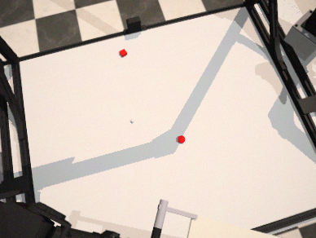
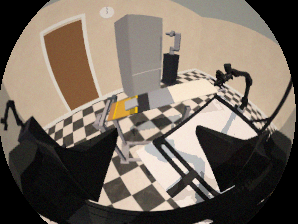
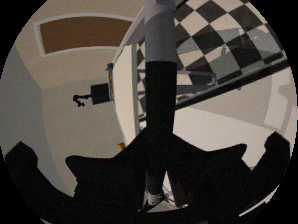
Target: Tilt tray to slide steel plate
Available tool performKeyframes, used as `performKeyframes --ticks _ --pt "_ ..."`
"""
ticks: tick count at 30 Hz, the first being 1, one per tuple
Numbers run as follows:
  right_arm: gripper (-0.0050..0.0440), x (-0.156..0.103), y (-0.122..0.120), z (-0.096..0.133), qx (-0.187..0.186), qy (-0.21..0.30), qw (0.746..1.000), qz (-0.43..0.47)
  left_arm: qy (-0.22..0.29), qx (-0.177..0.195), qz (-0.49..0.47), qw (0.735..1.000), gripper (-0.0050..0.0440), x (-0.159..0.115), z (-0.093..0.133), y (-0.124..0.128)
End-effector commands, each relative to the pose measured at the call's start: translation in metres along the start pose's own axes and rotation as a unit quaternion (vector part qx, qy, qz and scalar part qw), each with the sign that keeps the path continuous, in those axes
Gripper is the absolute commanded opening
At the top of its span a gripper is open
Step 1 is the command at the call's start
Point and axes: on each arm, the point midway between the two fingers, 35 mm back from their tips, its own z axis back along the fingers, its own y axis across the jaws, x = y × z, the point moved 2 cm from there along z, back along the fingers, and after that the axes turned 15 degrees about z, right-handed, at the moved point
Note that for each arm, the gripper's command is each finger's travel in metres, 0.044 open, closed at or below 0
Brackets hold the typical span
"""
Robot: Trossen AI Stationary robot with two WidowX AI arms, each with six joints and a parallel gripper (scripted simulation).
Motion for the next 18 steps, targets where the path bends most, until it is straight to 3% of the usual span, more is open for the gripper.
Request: performKeyframes --ticks 1,18 --pt "0.0000 0.0043 0.0162 0.0091 0.023 -0.008 1.000 0.000 -0.001 -0.001 0.000 1.000 0.0440 0.0002 0.0000 -0.0004" --pt "0.0000 0.0051 0.0190 0.0102 0.026 -0.009 1.000 0.000 -0.001 -0.001 0.000 1.000 0.0440 0.0002 0.0000 -0.0004"
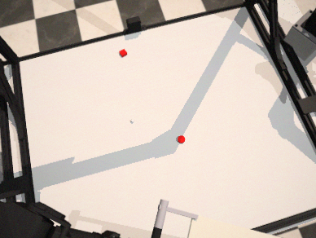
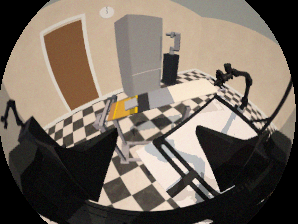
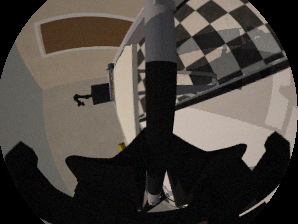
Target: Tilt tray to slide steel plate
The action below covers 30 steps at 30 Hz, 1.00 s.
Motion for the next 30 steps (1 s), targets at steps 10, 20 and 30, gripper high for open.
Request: performKeyframes --ticks 10,20,30 --pt "0.0000 0.006 0.023 0.012 0.029 -0.009 1.000 0.000 -0.001 -0.001 0.000 1.000 0.0440 0.000 0.000 0.000" --pt "0.0000 0.005 0.020 0.010 0.039 -0.012 0.999 0.000 -0.001 -0.001 0.000 1.000 0.0440 0.000 0.000 0.000" --pt "0.0000 -0.016 -0.061 -0.025 -0.040 0.009 0.999 0.000 -0.001 -0.001 0.000 1.000 0.0440 0.000 0.000 0.000"
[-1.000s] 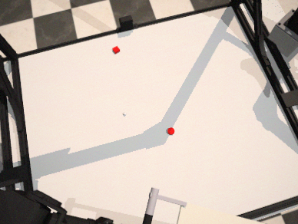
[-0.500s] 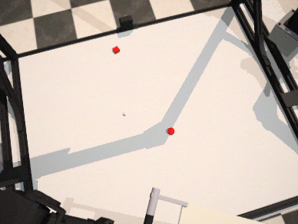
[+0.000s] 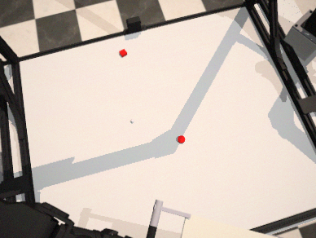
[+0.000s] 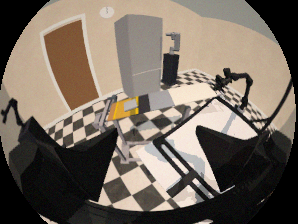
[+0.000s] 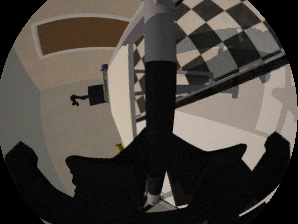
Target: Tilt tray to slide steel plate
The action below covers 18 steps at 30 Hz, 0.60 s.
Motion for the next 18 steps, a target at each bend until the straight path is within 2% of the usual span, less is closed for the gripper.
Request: performKeyframes --ticks 1,4,18 --pt "0.0000 -0.006 -0.022 -0.009 -0.042 0.011 0.999 0.001 -0.001 -0.001 0.000 1.000 0.0440 0.000 0.000 0.000" --pt "0.0000 -0.005 -0.019 -0.008 -0.069 0.018 0.997 0.001 -0.001 -0.001 0.000 1.000 0.0440 0.000 0.000 0.000" --pt "0.0000 0.002 0.008 0.005 -0.049 0.013 0.999 0.001 -0.001 -0.001 0.000 1.000 0.0440 0.000 0.000 0.000"
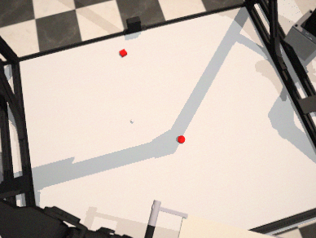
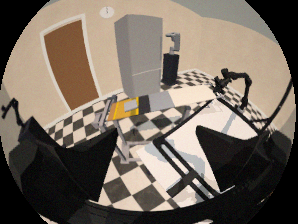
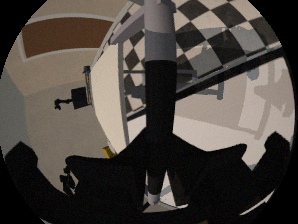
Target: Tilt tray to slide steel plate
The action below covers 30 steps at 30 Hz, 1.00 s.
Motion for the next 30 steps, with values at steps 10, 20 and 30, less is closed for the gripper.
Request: performKeyframes --ticks 10,20,30 --pt "0.0000 0.010 0.036 0.028 0.050 -0.015 0.999 0.000 -0.001 -0.001 0.000 1.000 0.0440 0.000 0.000 -0.001" --pt "0.0000 0.011 0.040 0.032 0.062 -0.018 0.998 0.001 -0.001 -0.001 0.000 1.000 0.0440 0.000 0.000 -0.001" --pt "0.0000 0.013 0.046 0.035 0.071 -0.021 0.997 0.001 -0.001 -0.001 0.000 1.000 0.0440 0.000 0.000 -0.001"
